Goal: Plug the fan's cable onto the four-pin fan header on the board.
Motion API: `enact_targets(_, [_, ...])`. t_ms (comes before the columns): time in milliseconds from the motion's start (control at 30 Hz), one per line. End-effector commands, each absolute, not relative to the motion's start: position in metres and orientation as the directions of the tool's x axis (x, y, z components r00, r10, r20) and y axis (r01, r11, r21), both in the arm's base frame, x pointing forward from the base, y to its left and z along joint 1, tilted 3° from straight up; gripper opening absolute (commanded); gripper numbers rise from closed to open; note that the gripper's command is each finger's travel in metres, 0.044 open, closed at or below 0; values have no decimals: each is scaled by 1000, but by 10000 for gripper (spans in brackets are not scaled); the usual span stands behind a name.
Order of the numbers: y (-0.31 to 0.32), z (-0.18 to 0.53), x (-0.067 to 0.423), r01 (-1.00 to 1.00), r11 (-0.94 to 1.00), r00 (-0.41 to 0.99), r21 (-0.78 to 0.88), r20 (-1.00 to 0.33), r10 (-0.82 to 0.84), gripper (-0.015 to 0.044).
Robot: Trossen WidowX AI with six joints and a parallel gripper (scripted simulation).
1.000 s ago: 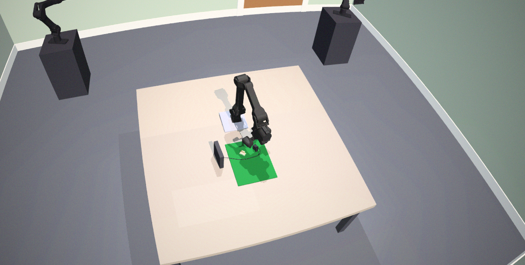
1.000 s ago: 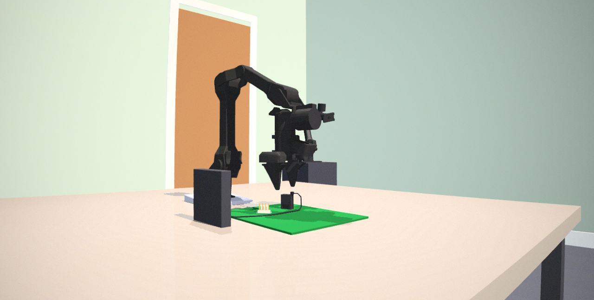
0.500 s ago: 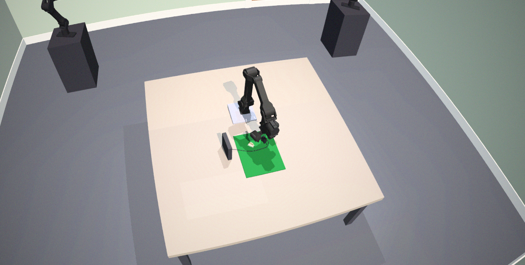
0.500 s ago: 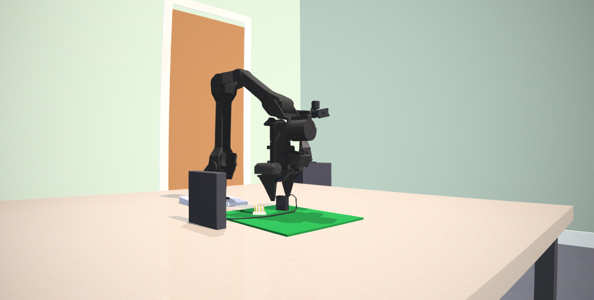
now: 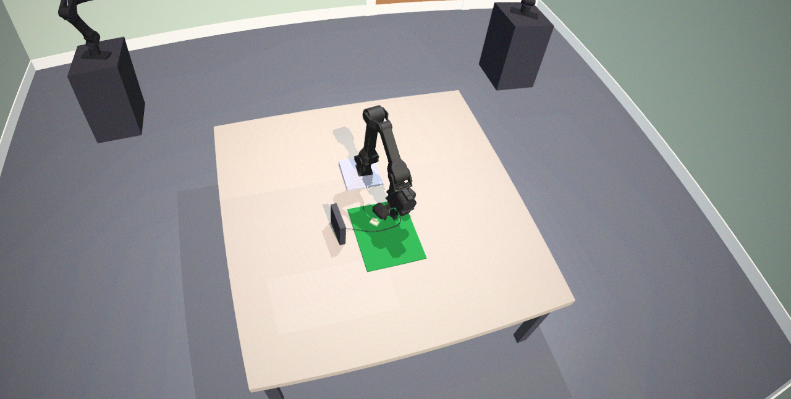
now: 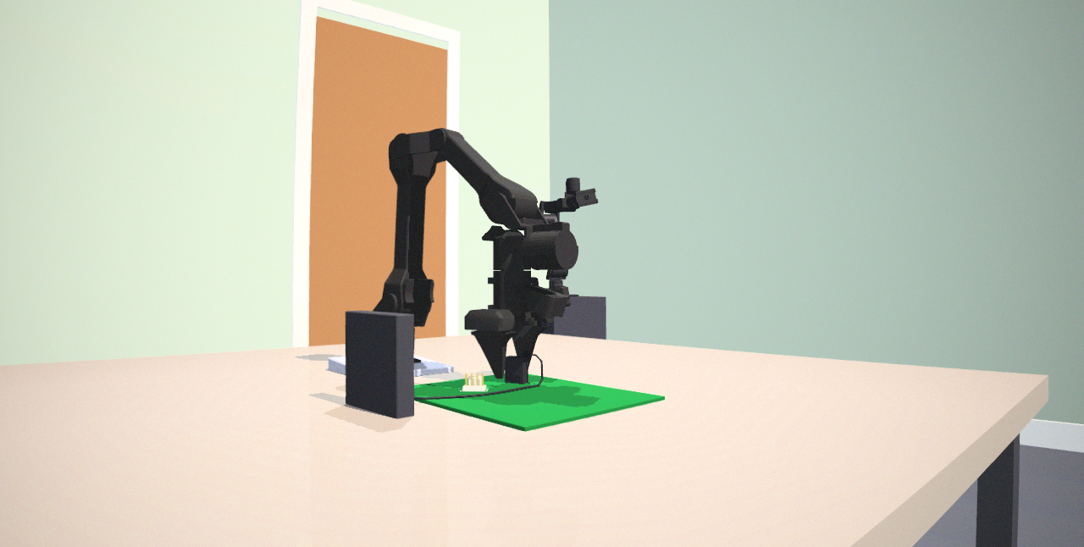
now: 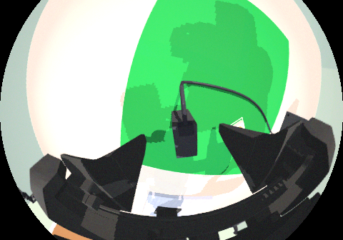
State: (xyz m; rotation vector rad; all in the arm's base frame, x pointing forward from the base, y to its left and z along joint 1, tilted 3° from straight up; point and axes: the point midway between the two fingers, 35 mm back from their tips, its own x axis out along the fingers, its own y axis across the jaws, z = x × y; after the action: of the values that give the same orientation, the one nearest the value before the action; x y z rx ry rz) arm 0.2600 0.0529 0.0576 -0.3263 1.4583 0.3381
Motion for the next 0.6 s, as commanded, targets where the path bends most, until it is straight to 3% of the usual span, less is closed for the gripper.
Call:
enact_targets(0, [53, 58, 260, -415, 910, 83, -11, -996, 26, 335])
enact_targets(400, [53, 58, 260, -415, 910, 83, -11, -996, 26, 20])
enact_targets(567, [53, 69, 260, -414, 910, 83, -11, -996, 26, 0])
